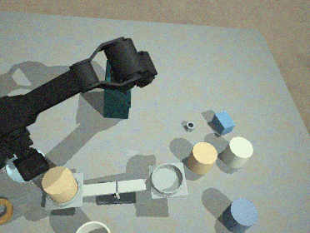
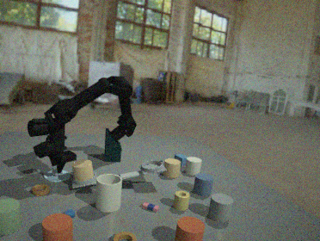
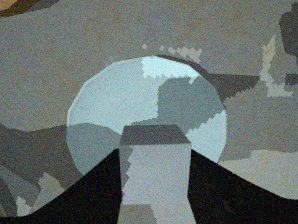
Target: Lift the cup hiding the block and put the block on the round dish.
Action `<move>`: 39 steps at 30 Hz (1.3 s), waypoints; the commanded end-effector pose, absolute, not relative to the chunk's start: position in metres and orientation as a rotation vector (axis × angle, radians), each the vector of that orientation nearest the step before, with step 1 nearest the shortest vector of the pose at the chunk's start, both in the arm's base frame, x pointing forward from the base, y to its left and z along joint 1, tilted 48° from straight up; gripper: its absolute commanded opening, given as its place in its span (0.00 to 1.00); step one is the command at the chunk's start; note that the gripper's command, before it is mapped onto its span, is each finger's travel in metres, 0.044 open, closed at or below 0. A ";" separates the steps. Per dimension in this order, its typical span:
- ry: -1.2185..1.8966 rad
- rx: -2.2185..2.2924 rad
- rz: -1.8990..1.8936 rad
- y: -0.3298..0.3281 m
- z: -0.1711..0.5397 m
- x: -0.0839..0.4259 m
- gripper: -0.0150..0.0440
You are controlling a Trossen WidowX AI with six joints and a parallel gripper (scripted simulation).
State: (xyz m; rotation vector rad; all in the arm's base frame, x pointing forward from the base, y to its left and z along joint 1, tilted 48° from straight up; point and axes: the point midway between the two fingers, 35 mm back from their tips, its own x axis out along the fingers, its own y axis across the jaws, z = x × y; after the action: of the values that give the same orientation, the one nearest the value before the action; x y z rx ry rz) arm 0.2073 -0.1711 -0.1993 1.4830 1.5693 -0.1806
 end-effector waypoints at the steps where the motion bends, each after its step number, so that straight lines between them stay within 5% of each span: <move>1: 1.565 1.491 -0.181 -0.166 -0.203 0.209 0.25; 19: 1.569 1.485 -0.182 -0.178 -0.193 0.206 1.00; 39: 1.551 1.493 -0.194 -0.242 -0.129 0.188 1.00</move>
State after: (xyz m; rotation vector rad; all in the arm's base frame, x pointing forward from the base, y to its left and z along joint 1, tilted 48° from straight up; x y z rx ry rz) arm 0.1890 -0.2423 -0.1306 1.4965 1.5379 -0.2008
